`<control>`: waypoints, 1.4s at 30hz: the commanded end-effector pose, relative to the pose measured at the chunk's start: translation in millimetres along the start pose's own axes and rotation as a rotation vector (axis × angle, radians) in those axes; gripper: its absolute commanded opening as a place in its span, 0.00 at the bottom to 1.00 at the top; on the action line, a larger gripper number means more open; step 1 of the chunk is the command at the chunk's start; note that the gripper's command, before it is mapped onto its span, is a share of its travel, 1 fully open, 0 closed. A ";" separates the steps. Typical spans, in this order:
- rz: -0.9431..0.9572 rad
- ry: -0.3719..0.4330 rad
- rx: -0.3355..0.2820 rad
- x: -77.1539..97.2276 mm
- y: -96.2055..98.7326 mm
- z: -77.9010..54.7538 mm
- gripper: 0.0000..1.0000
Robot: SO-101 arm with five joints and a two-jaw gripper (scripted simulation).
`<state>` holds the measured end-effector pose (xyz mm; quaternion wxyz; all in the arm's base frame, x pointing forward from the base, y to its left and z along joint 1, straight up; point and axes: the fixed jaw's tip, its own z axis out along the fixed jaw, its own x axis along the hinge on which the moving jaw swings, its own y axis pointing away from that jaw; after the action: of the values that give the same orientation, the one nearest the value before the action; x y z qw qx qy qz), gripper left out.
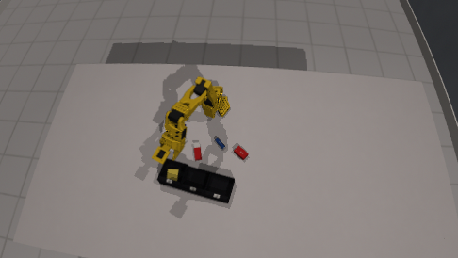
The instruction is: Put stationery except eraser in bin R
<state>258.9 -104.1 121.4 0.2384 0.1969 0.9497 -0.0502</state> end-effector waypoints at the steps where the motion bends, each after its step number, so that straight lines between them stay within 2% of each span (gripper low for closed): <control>1: -0.012 -0.081 -0.003 -10.1 1.5 -20.9 0.26; 4: -0.027 -0.069 -0.011 -5.9 5.5 -22.8 0.26; 5: -0.048 -0.050 -0.021 0.3 11.0 -25.6 0.26; 7: -0.108 0.000 -0.048 18.7 25.0 -33.2 0.26; 10: -0.224 0.094 -0.093 56.1 44.6 -46.9 0.26; 13: -0.328 0.173 -0.125 90.1 54.9 -57.3 0.26; 16: -0.377 0.210 -0.138 106.4 57.6 -61.7 0.26; 42: -0.382 0.213 -0.140 108.0 57.8 -62.0 0.26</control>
<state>167.6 -3.0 118.9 0.1170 0.0014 0.9931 -0.0078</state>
